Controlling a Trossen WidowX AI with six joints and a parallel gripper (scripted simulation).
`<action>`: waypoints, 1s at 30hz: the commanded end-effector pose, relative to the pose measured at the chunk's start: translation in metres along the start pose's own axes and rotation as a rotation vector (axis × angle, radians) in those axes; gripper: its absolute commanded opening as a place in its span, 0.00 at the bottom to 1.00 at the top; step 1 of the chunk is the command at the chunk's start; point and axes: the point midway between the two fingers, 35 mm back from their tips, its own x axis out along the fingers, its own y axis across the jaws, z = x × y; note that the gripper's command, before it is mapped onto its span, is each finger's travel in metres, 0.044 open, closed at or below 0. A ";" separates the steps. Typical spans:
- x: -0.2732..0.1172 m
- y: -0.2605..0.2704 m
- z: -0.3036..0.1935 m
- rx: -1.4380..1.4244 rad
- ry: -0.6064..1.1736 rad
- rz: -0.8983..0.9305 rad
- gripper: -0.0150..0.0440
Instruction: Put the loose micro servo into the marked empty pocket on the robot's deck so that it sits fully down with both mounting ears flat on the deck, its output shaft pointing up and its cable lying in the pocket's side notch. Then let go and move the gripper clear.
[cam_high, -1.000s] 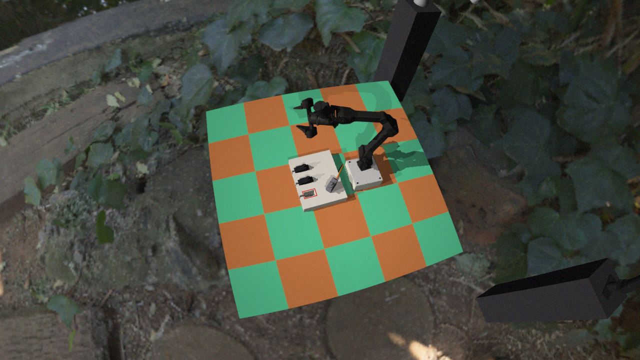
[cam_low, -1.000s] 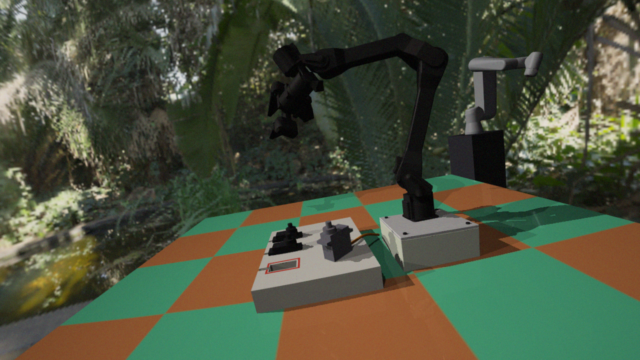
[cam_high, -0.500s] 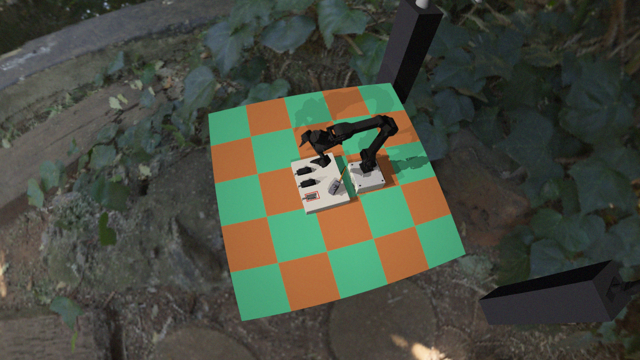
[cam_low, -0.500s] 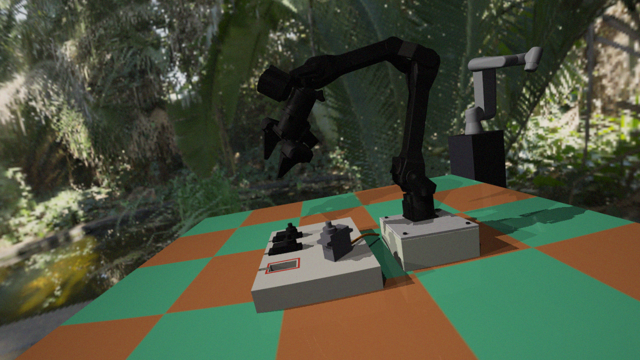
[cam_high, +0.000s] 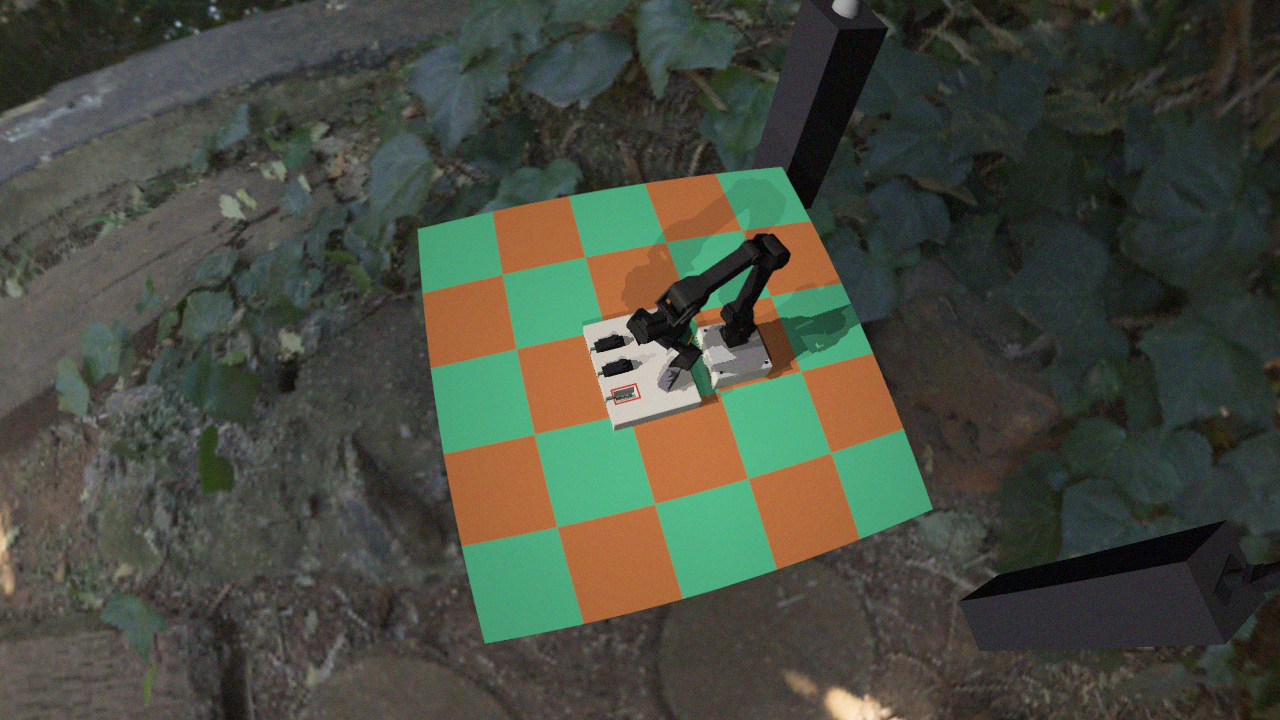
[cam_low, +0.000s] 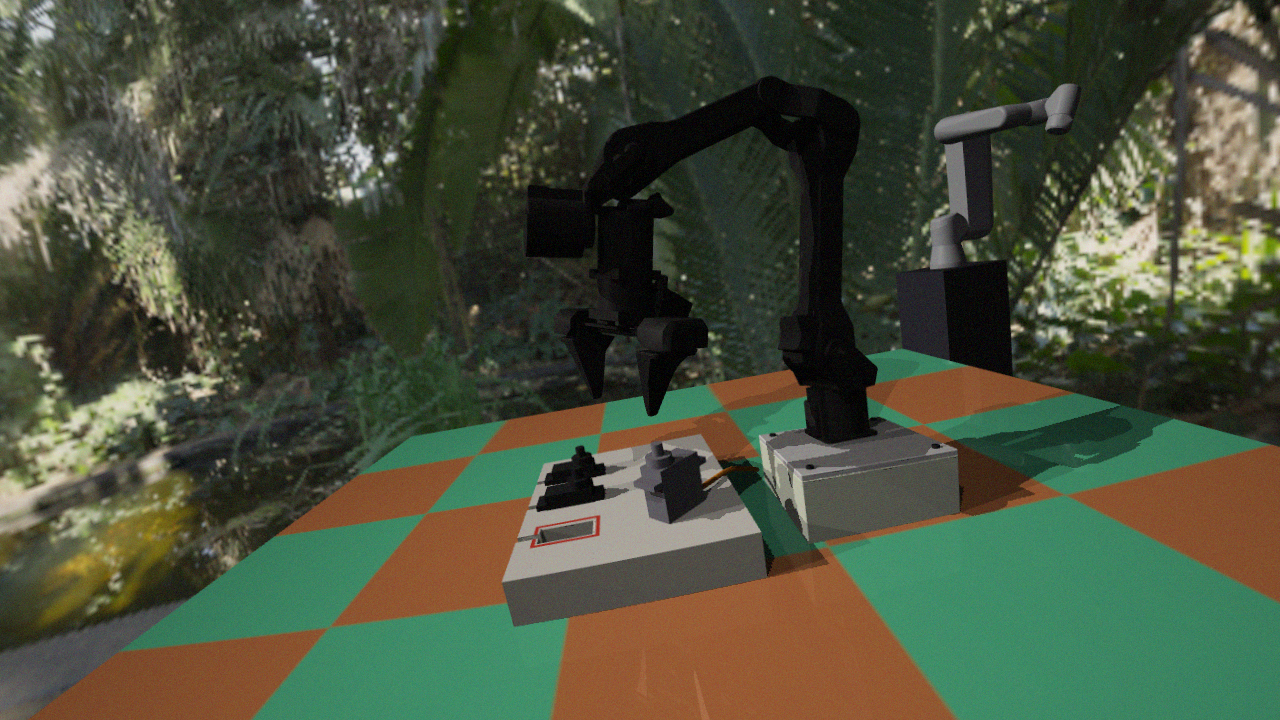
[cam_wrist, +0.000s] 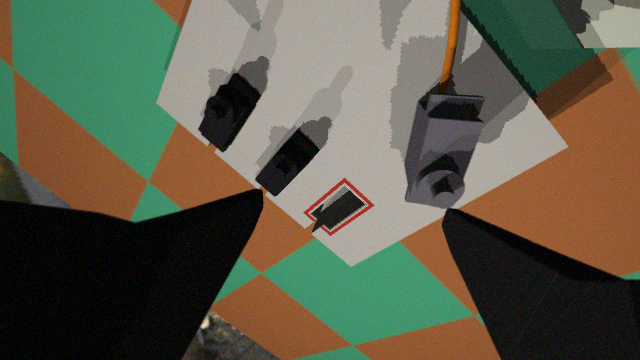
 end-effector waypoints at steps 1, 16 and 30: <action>0.009 -0.038 0.012 -0.013 -0.107 -0.108 1.00; 0.033 -0.052 0.021 -0.017 -0.143 -0.137 1.00; 0.048 -0.054 0.023 -0.017 -0.144 -0.137 1.00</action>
